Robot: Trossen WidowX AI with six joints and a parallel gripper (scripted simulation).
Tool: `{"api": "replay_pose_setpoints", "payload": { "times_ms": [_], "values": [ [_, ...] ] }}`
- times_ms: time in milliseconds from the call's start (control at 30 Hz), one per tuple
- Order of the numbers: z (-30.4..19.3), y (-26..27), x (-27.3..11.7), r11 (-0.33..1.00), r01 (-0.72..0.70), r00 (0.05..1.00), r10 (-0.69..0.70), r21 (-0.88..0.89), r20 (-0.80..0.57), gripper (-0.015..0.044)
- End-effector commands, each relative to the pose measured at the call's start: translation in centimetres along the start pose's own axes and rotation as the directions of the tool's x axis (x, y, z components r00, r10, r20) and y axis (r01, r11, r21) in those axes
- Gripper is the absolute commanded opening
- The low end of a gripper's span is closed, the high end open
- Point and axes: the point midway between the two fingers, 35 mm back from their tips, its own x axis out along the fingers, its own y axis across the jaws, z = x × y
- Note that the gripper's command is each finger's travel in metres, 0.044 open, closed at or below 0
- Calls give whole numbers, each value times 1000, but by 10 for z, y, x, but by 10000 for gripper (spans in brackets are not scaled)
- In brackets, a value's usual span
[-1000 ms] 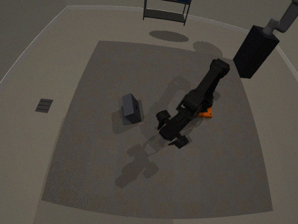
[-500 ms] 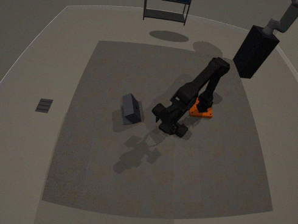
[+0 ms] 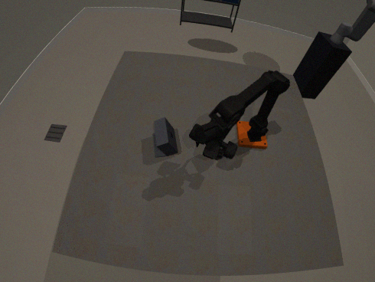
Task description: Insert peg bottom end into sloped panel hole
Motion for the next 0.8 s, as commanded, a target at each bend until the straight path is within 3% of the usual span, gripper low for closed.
{"api": "replay_pose_setpoints", "payload": {
  "times_ms": [0, 367, 767],
  "values": [
    [-12, -2, -2, 997, -28, 1000, 27, -72, -17, 440],
    [-43, -4, -5, 961, -115, 993, 101, -250, -68, 440],
    [-45, -4, 4, 958, -120, 992, 105, -260, -71, 440]
  ]
}}
